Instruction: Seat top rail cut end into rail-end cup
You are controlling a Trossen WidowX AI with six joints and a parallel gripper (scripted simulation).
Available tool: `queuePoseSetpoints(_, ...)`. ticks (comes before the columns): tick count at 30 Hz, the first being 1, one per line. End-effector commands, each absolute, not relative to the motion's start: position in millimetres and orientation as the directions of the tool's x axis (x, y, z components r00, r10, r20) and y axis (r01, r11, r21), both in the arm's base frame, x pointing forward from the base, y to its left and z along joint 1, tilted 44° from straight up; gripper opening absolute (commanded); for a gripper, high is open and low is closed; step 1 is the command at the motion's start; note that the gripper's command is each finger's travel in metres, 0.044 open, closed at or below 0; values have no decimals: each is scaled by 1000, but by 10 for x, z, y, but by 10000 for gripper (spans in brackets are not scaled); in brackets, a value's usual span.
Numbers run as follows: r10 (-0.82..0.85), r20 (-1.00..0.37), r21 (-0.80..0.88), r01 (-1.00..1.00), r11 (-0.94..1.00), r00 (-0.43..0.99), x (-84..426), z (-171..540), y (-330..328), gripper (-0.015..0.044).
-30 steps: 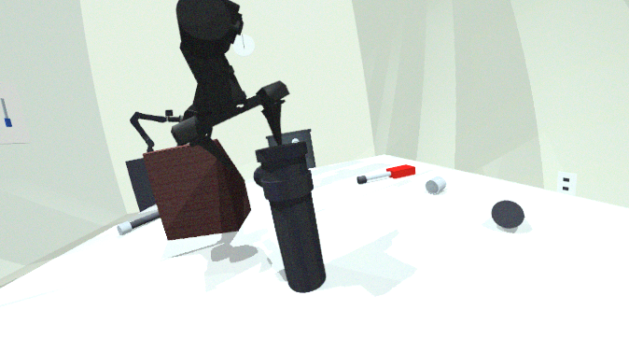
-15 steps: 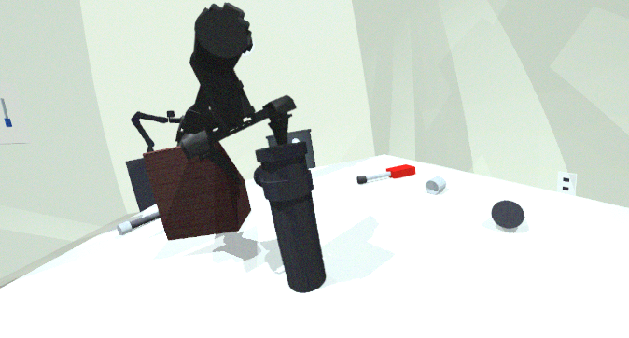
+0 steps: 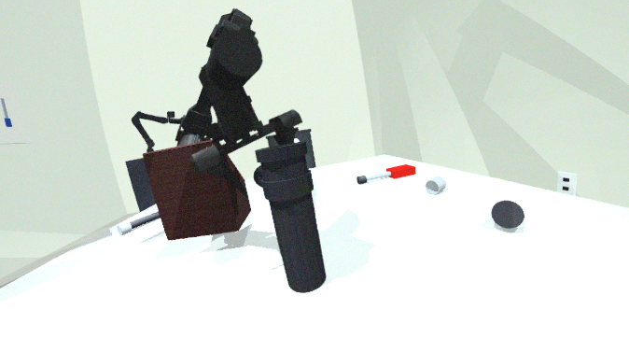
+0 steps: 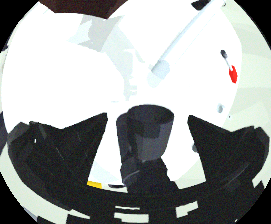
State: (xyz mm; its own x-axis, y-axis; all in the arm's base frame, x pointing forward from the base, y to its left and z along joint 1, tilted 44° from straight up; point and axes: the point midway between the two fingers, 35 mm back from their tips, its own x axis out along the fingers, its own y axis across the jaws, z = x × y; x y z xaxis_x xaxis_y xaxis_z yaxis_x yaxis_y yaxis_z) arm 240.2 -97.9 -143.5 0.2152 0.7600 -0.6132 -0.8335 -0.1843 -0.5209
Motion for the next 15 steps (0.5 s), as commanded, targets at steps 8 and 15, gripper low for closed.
queuePoseSetpoints(8, 763, -613, -523, -830, -195, 208, 2410, -1524, -812, 440)
queuePoseSetpoints(15, 763, -613, -524, -829, -195, 207, 2411, -1526, -809, 282)
